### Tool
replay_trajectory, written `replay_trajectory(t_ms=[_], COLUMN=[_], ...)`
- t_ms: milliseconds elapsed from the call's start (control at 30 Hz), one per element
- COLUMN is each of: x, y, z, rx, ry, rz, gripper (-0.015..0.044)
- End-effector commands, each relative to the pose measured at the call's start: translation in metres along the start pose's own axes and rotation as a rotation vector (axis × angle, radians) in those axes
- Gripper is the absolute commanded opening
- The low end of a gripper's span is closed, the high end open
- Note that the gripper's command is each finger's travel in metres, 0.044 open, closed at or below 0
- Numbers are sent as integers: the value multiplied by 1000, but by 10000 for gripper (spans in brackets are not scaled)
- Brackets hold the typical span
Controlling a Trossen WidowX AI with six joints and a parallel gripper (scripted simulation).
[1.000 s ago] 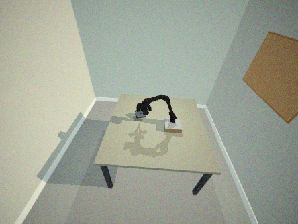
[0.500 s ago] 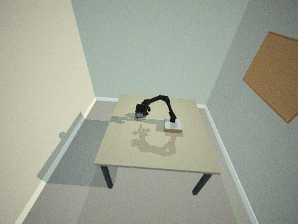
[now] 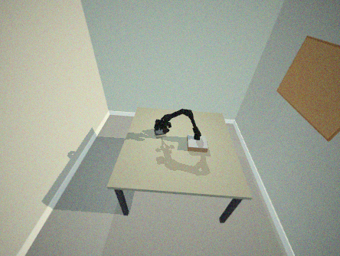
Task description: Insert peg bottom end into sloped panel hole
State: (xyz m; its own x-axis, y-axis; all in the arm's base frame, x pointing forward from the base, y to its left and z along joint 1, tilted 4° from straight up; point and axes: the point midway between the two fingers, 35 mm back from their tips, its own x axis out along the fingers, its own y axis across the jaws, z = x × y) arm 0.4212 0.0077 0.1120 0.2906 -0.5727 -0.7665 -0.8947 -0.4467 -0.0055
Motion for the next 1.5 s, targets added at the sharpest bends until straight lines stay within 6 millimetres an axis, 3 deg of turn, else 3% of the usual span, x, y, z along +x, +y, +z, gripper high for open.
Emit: replay_trajectory(t_ms=[0,467,1467], x=[5,23,26], y=[0,1,1], z=[0,0,0], rx=[-7,-7,-1], ry=[3,4,6], rz=[2,2,1], gripper=[0,0,0])
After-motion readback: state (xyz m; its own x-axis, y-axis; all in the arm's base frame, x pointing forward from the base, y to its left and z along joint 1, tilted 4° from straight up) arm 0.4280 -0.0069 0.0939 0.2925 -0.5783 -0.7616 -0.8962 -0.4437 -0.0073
